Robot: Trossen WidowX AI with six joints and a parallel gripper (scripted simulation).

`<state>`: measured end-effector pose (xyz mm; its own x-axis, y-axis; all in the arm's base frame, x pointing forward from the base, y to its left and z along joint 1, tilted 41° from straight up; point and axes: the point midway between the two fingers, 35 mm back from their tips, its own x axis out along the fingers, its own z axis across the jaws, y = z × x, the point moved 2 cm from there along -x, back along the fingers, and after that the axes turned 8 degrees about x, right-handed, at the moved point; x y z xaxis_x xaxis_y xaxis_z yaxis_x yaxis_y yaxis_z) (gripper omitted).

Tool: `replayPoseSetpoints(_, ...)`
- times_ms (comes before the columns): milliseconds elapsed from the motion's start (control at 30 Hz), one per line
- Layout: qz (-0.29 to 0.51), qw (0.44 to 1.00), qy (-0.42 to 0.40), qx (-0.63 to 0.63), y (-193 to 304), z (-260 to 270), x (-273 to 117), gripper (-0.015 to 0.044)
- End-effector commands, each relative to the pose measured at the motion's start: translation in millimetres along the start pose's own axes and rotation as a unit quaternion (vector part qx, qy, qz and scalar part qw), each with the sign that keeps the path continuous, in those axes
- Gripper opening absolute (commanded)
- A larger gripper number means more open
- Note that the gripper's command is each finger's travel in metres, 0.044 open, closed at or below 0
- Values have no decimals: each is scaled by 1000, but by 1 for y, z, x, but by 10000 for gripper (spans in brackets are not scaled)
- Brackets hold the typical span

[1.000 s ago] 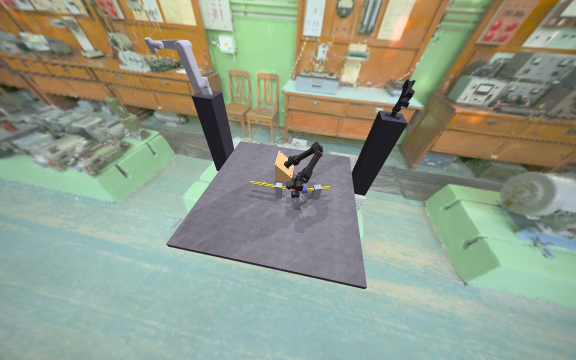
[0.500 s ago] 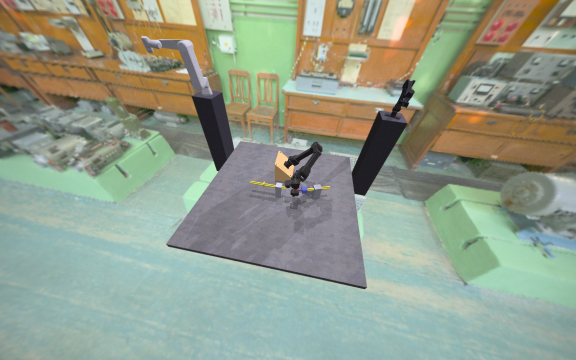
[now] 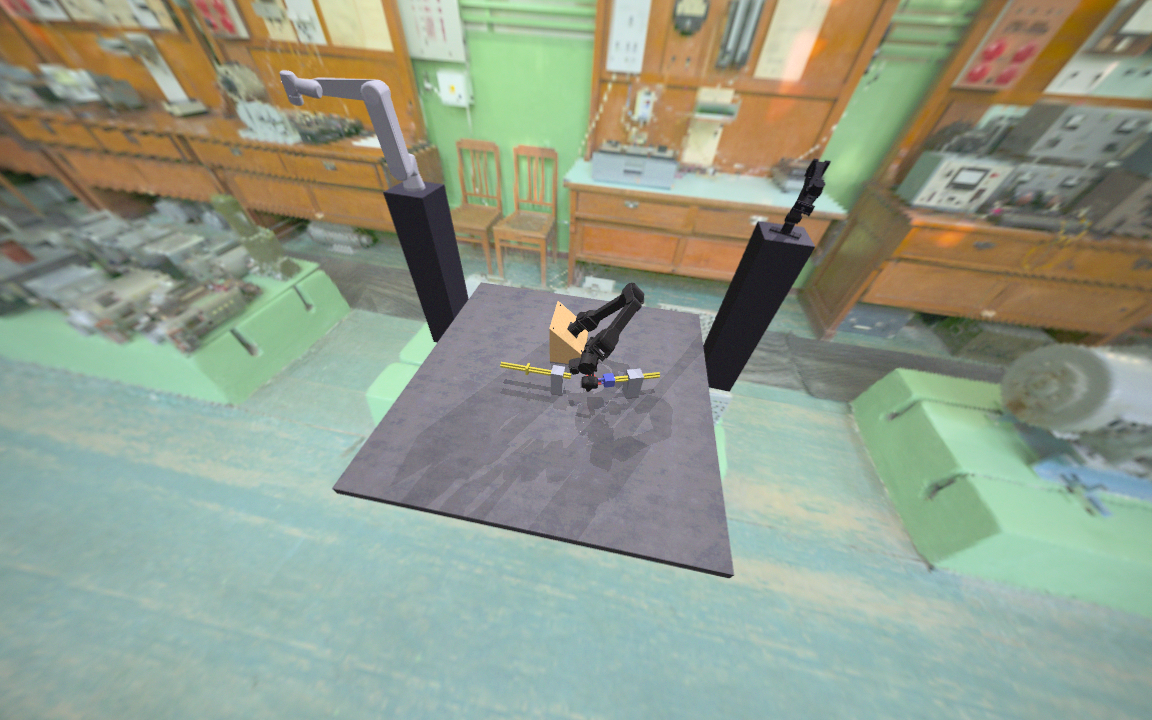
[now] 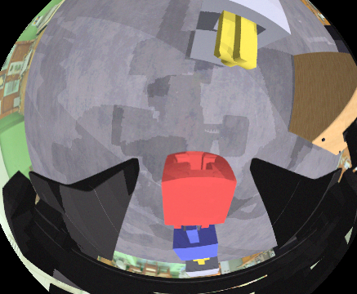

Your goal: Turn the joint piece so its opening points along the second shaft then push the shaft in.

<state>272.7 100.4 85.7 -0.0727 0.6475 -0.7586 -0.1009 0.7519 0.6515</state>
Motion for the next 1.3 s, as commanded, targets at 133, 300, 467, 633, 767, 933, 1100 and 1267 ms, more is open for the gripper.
replayPoseSetpoints(133,-4,993,-3,-116,-2,7,-26,440)
replayPoseSetpoints(300,-6,980,-4,-201,-4,9,-45,440)
replayPoseSetpoints(467,-6,959,-3,-283,-4,10,-64,440)
replayPoseSetpoints(633,-5,932,-2,-362,-5,9,-83,440)
replayPoseSetpoints(767,-3,906,-2,-424,-5,8,-98,440)
replayPoseSetpoints(933,0,867,-2,-499,-4,5,-117,440)
replayPoseSetpoints(1100,3,829,-3,-560,-3,1,-133,440)
replayPoseSetpoints(1267,4,827,-3,-562,-3,1,-134,440)
